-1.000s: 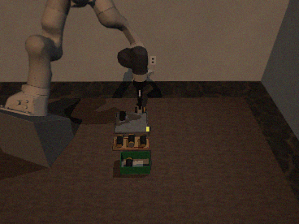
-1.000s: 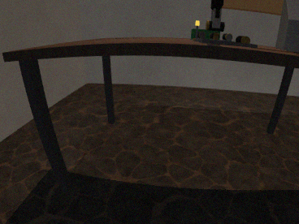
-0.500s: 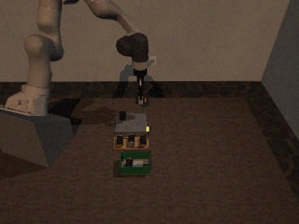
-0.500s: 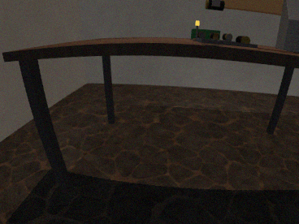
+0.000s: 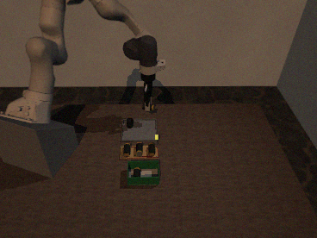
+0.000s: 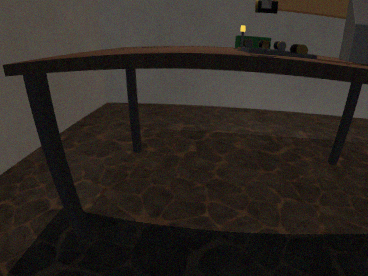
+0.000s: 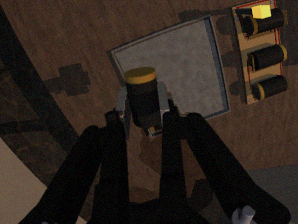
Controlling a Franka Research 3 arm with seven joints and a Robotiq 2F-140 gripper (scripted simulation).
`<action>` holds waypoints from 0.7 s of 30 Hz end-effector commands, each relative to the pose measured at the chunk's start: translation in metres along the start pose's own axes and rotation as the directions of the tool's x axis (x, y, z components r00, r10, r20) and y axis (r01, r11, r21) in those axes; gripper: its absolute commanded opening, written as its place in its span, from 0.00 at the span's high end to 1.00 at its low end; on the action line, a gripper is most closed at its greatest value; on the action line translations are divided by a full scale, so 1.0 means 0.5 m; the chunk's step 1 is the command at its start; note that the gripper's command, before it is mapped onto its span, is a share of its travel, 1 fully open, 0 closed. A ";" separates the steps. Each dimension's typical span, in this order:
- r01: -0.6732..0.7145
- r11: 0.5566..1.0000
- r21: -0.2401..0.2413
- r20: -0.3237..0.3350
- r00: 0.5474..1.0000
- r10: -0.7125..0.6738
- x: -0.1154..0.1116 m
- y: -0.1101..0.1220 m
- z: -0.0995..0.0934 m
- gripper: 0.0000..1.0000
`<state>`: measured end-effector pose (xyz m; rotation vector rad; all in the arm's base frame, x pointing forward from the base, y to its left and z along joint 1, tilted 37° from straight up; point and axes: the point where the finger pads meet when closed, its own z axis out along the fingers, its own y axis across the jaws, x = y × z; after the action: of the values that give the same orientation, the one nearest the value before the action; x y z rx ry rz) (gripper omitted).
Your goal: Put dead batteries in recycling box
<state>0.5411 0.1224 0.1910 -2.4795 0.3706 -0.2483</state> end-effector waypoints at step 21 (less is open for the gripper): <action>-0.960 0.280 -0.003 0.000 0.280 0.960 -0.003 0.000 -0.001 0.84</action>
<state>0.5402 0.1221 0.1901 -2.0396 1.4443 0.1454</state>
